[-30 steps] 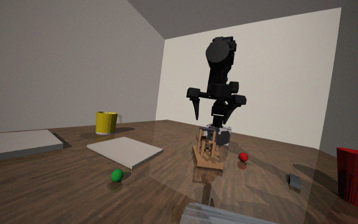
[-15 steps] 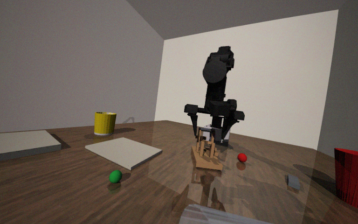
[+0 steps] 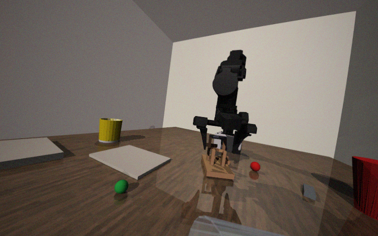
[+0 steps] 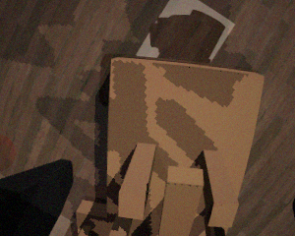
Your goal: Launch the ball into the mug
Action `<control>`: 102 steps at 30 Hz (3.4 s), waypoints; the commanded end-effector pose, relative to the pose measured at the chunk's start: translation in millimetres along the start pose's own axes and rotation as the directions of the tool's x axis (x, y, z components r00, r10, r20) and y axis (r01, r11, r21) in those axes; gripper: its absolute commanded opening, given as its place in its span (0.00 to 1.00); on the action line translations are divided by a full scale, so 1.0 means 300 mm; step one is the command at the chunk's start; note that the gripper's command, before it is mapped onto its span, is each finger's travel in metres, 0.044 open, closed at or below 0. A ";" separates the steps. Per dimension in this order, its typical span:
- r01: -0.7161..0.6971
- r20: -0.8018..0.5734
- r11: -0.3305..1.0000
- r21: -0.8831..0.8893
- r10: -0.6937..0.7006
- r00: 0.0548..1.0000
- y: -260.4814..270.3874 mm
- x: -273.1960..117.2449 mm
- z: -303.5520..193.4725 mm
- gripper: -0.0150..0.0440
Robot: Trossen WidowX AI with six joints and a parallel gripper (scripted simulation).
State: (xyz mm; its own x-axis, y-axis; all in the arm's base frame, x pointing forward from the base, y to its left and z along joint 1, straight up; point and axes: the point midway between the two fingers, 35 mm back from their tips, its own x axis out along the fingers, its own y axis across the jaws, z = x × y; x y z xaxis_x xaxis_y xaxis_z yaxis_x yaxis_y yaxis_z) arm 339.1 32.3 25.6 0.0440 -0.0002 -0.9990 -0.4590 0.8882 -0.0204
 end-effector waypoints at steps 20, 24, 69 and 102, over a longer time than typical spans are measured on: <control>-0.010 -0.014 1.000 -0.004 0.010 1.000 0.009 0.123 -0.012 1.00; -0.010 -0.014 1.000 -0.004 0.010 1.000 0.009 0.123 -0.012 1.00; 0.016 -0.025 0.872 0.489 -0.004 1.000 -0.505 -0.054 -0.524 0.25; 0.023 -0.031 0.790 0.613 -0.005 1.000 -0.615 0.059 -0.741 0.25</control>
State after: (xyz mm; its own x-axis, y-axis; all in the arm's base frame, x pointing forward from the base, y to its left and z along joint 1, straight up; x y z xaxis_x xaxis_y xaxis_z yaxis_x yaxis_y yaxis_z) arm 228.0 -234.5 9.5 0.0203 -0.0226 -0.9995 0.1876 0.9821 -0.0184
